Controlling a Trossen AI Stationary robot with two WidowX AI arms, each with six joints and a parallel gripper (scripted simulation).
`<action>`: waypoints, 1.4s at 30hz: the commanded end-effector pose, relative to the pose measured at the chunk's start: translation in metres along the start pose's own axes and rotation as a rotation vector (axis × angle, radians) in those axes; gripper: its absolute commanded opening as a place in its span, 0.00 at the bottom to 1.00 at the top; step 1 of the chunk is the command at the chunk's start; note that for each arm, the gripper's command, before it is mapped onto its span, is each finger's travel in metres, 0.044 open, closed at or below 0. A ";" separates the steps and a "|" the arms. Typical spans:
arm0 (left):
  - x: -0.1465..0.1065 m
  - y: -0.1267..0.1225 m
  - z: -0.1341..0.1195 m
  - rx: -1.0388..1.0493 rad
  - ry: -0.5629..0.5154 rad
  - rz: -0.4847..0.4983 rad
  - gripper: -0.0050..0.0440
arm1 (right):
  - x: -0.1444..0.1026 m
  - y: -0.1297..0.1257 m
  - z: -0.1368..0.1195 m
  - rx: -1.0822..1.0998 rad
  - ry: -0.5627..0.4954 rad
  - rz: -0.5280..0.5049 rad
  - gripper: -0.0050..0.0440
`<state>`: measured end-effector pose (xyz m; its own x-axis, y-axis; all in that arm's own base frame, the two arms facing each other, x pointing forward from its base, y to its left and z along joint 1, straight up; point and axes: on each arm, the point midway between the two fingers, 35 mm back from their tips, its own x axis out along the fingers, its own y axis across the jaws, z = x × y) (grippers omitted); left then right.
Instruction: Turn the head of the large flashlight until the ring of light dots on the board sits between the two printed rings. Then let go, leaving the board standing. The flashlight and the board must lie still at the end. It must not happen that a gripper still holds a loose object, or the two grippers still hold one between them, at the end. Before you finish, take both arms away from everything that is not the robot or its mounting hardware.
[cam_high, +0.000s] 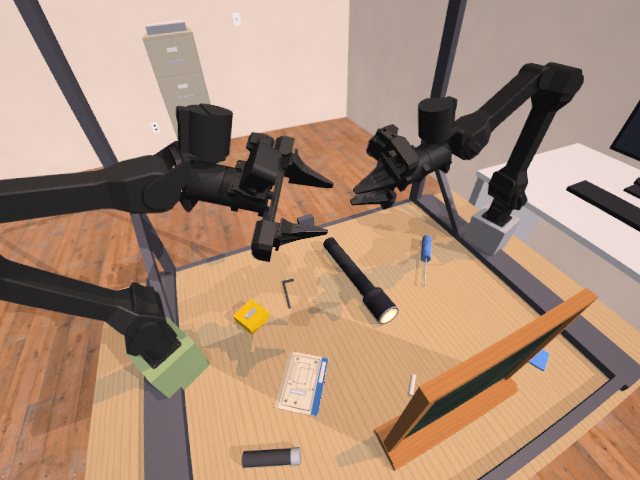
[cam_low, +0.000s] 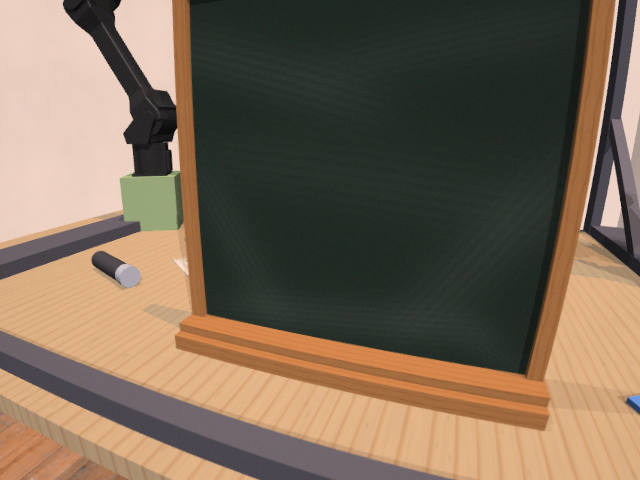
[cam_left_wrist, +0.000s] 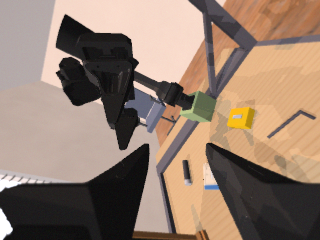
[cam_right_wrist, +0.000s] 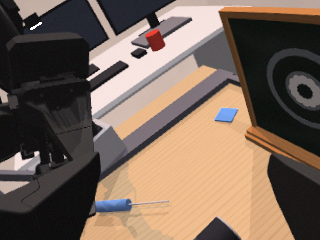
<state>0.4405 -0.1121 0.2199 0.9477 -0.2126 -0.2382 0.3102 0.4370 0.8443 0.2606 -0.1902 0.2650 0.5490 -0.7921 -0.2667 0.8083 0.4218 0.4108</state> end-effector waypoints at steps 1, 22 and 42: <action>-0.025 0.029 -0.001 -0.139 -0.011 0.069 0.59 | -0.025 0.016 0.001 -0.063 0.016 0.128 0.89; -0.124 0.088 -0.027 -0.772 -0.080 0.270 0.59 | -0.088 0.114 -0.031 -0.370 0.001 0.722 0.89; -0.170 0.100 -0.038 -1.060 -0.154 0.358 0.59 | -0.137 0.148 -0.043 -0.504 -0.084 1.014 1.00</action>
<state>0.3155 0.0004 0.3220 0.9988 0.0011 0.0480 -0.0011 1.0000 0.0000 0.3153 -0.0017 0.3215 0.9989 -0.0080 0.0461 0.0078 1.0000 0.0051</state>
